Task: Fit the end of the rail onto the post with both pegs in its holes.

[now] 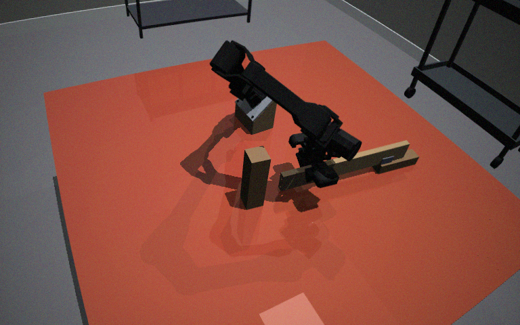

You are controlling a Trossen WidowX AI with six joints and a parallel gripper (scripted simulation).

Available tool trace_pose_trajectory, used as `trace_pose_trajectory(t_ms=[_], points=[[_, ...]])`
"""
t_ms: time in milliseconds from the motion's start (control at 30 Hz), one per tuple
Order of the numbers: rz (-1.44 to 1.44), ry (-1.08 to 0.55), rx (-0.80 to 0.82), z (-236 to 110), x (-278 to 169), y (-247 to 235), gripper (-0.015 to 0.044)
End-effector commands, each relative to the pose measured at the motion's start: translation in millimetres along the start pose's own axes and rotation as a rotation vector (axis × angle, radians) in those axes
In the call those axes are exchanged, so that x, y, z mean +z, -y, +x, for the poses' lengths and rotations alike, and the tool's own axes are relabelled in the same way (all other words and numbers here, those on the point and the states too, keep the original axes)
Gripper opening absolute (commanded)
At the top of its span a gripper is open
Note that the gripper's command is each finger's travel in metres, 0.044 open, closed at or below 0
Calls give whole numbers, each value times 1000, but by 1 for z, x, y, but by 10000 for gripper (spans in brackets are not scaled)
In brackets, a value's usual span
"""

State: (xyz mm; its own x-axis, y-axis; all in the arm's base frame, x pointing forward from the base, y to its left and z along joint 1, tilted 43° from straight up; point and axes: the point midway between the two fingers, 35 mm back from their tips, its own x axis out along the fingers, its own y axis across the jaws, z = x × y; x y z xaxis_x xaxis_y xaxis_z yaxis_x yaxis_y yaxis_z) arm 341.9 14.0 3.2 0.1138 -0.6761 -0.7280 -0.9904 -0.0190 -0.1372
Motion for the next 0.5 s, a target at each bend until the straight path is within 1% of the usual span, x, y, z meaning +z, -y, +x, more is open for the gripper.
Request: trace_pose_trajectory(t_ms=[0, 467], points=[[0, 15, -10, -7, 4, 2, 0], [0, 16, -10, -14, 4, 2, 0]])
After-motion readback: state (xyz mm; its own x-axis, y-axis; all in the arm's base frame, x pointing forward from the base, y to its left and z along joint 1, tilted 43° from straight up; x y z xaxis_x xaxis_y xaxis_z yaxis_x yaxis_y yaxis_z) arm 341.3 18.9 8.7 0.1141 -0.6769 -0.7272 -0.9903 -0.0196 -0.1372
